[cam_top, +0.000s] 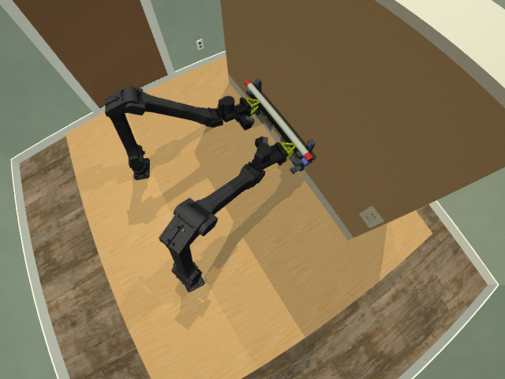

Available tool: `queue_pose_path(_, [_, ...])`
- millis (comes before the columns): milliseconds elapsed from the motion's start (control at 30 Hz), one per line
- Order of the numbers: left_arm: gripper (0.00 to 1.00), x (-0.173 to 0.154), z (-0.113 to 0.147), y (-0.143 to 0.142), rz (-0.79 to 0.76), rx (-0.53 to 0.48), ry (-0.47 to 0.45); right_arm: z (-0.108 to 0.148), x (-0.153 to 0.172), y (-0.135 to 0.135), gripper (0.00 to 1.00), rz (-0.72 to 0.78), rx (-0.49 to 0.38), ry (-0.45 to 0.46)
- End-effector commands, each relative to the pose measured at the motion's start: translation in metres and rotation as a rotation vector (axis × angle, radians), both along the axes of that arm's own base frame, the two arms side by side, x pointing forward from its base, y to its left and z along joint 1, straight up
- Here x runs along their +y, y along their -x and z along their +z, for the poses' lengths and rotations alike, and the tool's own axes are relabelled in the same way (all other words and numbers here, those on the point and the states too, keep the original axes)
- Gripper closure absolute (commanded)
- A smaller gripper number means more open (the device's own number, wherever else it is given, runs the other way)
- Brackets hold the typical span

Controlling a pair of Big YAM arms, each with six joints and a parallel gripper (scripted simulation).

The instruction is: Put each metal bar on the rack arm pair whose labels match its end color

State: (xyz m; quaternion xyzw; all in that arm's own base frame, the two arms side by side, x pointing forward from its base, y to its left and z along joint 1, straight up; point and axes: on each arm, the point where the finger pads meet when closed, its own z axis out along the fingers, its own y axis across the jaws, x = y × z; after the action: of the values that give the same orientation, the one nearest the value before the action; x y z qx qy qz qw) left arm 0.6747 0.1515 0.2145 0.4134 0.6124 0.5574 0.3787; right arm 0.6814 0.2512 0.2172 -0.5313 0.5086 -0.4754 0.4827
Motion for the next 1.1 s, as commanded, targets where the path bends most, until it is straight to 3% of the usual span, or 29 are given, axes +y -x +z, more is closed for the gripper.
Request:
queue_pose_path(0, [1.0,0.014,0.058,-0.007,0.016,-0.095,-0.028,0.062,0.002,-0.015,1.0,-0.008,-0.119,-0.044])
queue_pose_path(1067, [1.0,0.013,0.026,-0.006,0.016,-0.095,-0.028,0.027,0.003,-0.014,1.0,-0.008,-0.118,-0.044])
